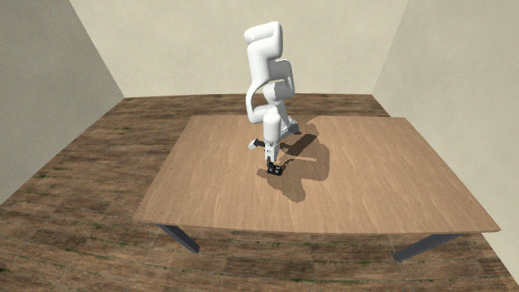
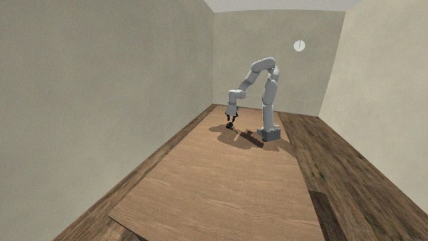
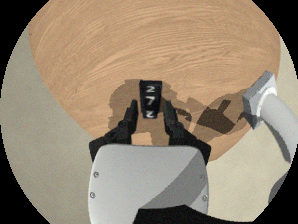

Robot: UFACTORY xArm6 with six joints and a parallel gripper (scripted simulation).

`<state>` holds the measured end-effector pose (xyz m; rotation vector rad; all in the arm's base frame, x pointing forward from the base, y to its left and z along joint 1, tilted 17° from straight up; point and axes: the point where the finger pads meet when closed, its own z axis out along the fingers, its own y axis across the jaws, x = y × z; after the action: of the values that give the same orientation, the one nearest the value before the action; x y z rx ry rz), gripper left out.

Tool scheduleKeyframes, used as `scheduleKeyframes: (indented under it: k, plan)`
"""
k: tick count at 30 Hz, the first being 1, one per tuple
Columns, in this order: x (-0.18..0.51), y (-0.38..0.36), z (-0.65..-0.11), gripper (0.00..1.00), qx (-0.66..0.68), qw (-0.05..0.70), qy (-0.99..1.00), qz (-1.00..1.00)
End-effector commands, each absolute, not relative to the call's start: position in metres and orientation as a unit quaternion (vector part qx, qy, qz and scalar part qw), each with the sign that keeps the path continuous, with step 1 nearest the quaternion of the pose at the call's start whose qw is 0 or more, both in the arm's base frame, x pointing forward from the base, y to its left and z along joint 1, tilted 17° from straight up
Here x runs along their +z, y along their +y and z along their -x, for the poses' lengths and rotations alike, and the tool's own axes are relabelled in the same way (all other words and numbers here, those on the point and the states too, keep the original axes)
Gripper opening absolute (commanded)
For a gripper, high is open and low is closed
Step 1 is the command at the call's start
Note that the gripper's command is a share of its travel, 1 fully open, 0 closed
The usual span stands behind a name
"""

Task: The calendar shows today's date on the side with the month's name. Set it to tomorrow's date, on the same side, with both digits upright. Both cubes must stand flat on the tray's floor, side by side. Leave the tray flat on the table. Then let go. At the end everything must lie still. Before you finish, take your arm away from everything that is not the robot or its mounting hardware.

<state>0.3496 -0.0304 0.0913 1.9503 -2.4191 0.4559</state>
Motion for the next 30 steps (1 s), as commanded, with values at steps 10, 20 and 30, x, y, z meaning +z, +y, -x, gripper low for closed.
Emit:
scheduleKeyframes:
  k: [10, 20, 30]
  plan:
    - [0.0847, -0.0322, -0.3526, 0.47, 0.147, -0.001, -0.770, -0.621]
    - [0.0843, -0.0323, -0.3527, 0.47, 0.147, -0.001, -0.770, -0.621]
    - [0.0843, -0.0323, -0.3527, 0.47, 0.147, -0.001, -0.770, -0.621]
